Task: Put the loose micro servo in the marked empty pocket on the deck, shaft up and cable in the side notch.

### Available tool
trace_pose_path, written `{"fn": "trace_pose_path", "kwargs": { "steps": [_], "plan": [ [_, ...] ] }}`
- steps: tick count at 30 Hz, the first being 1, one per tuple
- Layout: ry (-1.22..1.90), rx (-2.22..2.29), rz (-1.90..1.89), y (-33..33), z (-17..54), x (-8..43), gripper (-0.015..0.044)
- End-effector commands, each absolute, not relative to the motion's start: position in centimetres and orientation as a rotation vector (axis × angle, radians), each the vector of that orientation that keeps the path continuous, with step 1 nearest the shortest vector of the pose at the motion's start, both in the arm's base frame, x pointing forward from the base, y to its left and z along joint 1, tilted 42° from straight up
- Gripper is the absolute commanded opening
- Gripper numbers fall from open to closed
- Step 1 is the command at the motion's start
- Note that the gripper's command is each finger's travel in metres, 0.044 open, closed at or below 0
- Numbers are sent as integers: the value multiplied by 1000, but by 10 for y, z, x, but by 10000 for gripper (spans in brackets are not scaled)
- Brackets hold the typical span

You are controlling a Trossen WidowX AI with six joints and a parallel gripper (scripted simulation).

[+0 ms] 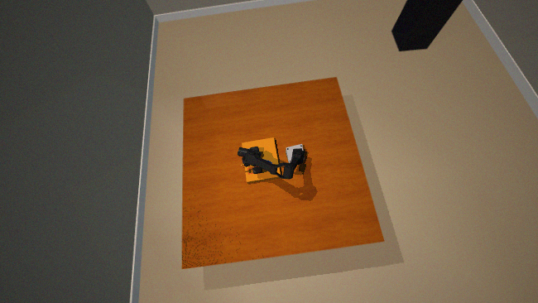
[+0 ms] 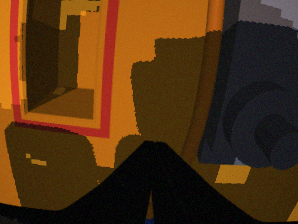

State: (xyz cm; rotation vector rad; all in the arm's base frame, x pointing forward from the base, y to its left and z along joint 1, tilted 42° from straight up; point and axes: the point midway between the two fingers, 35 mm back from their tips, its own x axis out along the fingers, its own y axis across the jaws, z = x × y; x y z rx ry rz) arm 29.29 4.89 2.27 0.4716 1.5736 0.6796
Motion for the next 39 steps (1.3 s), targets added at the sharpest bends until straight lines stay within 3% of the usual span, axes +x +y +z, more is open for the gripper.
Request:
{"fn": "trace_pose_path", "kwargs": {
  "steps": [1, 19, 28, 35, 39],
  "plan": [
    [1575, 470, 675, 42, 17, 292, 0],
    [1576, 470, 674, 14, 48, 298, 0],
    [1637, 583, 554, -12, 95, 254, 236],
    [1639, 586, 551, -10, 94, 252, 420],
    [1639, 586, 551, 0, 83, 251, 440]
  ]
}}
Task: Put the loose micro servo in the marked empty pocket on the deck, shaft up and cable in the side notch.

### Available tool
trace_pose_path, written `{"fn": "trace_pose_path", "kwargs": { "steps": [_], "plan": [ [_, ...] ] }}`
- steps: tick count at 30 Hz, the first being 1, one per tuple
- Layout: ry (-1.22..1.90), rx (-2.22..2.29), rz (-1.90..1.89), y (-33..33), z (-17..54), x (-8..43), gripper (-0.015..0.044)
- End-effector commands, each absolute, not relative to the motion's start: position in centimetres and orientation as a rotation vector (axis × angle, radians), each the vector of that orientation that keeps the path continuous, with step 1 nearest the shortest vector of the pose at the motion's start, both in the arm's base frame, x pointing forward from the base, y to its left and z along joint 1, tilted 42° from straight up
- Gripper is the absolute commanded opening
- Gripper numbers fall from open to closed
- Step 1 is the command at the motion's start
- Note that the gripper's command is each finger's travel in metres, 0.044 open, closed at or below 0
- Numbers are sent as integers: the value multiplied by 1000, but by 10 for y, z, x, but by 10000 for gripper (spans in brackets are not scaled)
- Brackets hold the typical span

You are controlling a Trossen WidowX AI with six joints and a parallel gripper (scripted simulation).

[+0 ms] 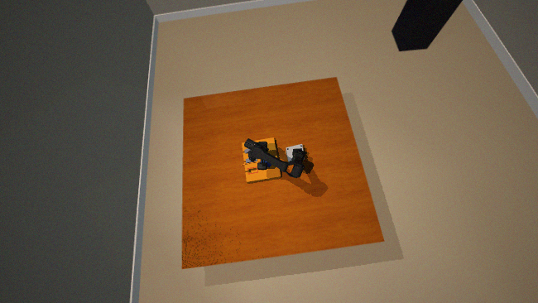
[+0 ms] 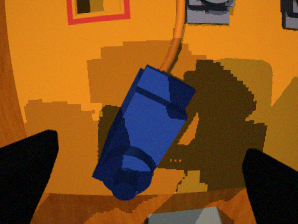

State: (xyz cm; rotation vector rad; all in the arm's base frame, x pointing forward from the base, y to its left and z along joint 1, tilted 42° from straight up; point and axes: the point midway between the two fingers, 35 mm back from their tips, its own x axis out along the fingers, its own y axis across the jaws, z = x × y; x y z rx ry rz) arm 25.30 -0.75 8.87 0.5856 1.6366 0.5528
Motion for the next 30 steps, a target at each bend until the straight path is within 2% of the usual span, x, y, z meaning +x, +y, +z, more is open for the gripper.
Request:
{"fn": "trace_pose_path", "kwargs": {
  "steps": [1, 21, 30],
  "plan": [
    [1639, 586, 551, 2, 79, 250, 440],
    [1638, 587, 552, 18, 62, 247, 440],
    [1638, 587, 552, 18, 62, 247, 204]
  ]
}}
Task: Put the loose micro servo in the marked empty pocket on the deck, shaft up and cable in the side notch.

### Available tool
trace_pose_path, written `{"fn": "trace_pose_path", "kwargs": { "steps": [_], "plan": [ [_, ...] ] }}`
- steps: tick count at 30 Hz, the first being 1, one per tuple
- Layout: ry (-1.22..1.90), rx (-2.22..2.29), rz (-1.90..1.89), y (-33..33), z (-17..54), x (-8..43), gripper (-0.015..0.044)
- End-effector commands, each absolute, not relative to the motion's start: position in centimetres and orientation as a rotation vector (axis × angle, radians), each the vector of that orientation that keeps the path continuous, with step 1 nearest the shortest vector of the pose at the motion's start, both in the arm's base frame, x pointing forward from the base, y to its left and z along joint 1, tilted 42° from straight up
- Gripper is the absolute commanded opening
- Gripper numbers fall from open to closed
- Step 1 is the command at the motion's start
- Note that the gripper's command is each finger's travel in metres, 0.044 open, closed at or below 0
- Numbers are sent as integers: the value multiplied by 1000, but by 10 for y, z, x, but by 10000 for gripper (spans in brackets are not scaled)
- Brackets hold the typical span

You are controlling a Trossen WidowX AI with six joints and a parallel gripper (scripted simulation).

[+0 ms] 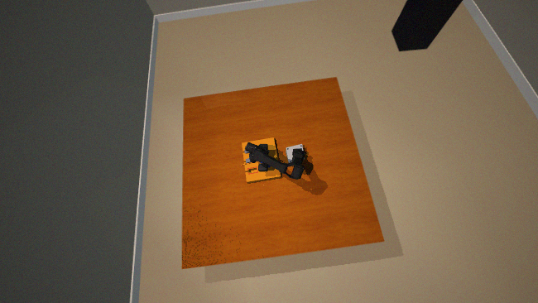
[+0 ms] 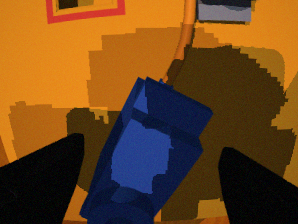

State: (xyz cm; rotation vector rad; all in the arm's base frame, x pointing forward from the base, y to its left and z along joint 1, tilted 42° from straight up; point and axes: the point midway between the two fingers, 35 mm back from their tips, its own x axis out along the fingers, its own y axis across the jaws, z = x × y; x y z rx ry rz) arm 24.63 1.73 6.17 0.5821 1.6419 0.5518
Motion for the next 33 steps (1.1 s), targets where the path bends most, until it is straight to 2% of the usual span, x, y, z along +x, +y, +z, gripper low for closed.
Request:
{"fn": "trace_pose_path", "kwargs": {
  "steps": [1, 9, 14, 33],
  "plan": [
    [1638, 587, 552, 18, 62, 247, 177],
    [1638, 587, 552, 18, 62, 247, 124],
    [1638, 586, 551, 11, 70, 249, 0],
    [1639, 586, 551, 4, 89, 250, 0]
  ]
}}
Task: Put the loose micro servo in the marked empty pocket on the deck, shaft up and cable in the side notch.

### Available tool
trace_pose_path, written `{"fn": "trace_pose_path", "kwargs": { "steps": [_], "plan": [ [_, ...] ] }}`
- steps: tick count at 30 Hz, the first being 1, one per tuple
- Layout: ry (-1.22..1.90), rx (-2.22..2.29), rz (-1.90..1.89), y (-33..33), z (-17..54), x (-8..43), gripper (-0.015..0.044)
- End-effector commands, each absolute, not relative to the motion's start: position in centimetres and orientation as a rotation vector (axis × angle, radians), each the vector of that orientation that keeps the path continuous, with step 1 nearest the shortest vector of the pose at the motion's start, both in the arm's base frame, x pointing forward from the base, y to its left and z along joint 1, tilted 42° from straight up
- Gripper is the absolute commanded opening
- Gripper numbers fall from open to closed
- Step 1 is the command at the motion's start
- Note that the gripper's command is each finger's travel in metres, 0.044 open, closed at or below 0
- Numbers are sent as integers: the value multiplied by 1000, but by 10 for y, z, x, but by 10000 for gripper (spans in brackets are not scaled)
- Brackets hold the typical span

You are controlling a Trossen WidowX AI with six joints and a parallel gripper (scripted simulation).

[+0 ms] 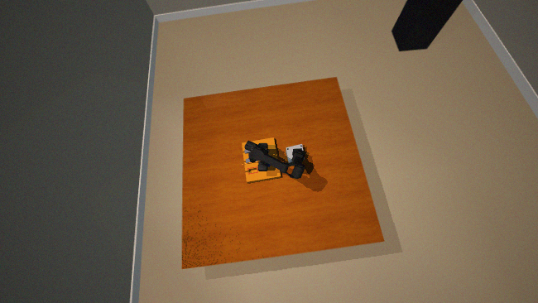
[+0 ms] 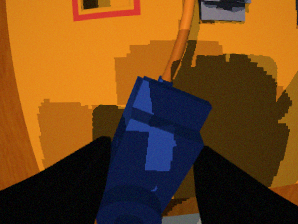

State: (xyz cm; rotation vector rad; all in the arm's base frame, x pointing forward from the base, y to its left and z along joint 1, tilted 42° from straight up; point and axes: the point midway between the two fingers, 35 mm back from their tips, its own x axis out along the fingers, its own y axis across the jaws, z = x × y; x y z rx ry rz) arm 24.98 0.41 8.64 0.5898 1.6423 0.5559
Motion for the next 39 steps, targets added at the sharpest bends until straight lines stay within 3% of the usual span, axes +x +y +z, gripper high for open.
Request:
{"fn": "trace_pose_path", "kwargs": {
  "steps": [1, 28, 39],
  "plan": [
    [1639, 587, 551, 5, 91, 249, 0],
    [1579, 472, 674, 23, 107, 243, 0],
    [1577, 471, 674, 28, 106, 280, 0]
  ]
}}
